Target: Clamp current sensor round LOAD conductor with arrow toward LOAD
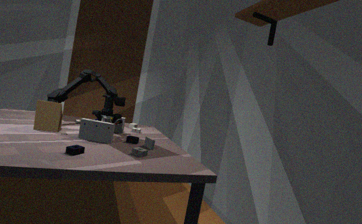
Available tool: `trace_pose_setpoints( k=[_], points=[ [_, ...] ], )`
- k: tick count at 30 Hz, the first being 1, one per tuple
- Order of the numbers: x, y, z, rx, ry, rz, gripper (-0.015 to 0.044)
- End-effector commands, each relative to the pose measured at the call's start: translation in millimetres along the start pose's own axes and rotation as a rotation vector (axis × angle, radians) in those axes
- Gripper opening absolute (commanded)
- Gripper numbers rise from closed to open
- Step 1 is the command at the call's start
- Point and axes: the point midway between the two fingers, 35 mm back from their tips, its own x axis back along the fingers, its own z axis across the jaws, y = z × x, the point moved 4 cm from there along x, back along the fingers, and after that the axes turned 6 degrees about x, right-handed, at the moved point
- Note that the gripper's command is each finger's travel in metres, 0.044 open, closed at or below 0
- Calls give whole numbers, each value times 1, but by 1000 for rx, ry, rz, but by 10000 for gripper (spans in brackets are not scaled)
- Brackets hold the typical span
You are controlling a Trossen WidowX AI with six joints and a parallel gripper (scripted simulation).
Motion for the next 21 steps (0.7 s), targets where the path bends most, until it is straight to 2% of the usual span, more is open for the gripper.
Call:
trace_pose_setpoints(
  k=[1,21],
  points=[
    [1,0,0,1,1,0,0],
    [15,0,0,-3,0,4,0]
  ],
)
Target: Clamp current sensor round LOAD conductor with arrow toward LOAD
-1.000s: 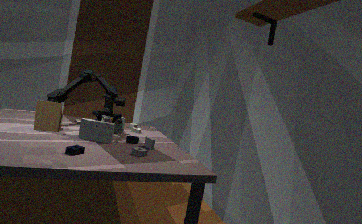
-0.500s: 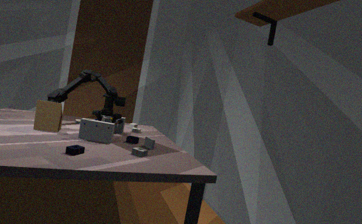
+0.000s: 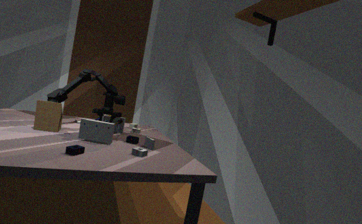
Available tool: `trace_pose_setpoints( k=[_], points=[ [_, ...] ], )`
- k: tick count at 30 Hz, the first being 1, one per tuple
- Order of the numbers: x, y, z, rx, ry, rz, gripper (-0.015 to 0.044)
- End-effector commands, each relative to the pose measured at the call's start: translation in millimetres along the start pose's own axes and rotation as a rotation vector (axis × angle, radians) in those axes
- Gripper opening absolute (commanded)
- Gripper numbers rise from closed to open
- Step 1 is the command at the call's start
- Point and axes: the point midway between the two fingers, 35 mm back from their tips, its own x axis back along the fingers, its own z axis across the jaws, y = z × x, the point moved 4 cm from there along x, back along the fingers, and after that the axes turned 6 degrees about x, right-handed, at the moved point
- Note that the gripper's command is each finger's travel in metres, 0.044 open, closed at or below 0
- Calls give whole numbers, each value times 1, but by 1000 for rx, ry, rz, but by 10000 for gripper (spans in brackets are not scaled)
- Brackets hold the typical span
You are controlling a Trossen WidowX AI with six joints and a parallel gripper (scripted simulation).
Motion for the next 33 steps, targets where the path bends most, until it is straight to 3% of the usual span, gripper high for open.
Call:
trace_pose_setpoints(
  k=[1,11,28,33],
  points=[
    [4,0,1,3,7,0,0],
    [1,0,0,0,1,0,0],
    [2,0,0,0,9,-1,440],
    [1,0,0,1,1,0,309]
  ],
)
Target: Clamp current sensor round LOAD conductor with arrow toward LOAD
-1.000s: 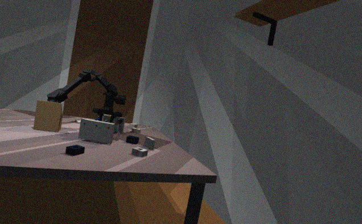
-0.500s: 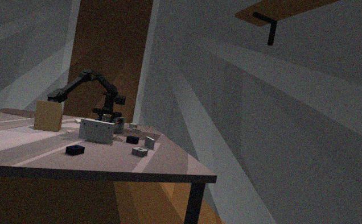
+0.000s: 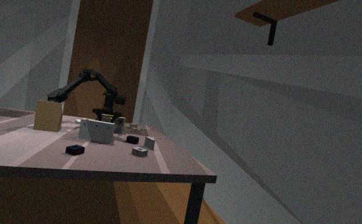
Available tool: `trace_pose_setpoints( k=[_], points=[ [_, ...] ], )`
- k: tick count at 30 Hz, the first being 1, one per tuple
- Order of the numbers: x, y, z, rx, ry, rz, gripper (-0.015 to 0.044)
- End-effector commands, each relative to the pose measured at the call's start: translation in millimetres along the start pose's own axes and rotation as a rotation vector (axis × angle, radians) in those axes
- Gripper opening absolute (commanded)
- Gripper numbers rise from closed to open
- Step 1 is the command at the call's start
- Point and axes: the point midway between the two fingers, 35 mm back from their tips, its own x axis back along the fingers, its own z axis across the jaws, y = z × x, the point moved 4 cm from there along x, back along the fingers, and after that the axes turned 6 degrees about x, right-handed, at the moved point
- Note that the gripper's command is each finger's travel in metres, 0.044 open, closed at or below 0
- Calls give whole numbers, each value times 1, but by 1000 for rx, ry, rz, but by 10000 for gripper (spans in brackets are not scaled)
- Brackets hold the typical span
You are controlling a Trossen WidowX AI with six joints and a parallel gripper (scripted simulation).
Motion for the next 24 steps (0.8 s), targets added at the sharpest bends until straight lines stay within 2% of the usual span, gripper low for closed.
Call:
trace_pose_setpoints(
  k=[1,5,18,21,24],
  points=[
    [0,0,0,-1,-1,0,282],
    [0,0,0,-1,-1,0,177],
    [0,0,0,-1,-1,0,87],
    [1,0,0,0,1,0,9],
    [4,0,0,1,3,0,0]
  ],
)
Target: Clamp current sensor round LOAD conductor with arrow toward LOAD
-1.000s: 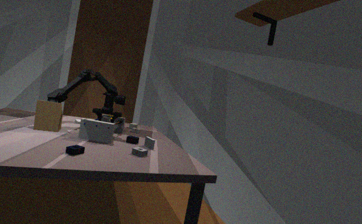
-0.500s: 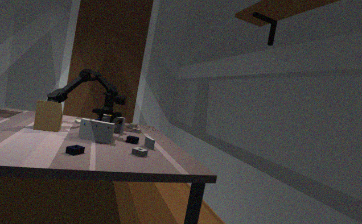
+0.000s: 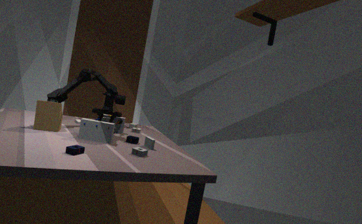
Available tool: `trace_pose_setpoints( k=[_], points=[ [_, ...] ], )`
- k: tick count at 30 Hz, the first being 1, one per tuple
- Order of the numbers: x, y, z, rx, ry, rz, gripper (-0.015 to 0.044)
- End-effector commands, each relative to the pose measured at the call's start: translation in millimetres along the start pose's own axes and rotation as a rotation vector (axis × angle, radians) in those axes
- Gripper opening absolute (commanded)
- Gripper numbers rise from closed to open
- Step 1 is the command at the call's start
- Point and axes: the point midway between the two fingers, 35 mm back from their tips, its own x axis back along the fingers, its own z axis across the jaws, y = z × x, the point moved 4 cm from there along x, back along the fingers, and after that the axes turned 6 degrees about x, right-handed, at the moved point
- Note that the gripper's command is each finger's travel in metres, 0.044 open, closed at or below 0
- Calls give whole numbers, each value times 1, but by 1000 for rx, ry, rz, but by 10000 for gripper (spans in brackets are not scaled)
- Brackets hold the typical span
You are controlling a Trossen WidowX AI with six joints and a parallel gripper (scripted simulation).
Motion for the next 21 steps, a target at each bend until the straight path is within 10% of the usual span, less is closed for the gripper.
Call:
trace_pose_setpoints(
  k=[1,21],
  points=[
    [0,0,0,0,0,0,0],
    [0,0,2,0,-1,0,0]
  ],
)
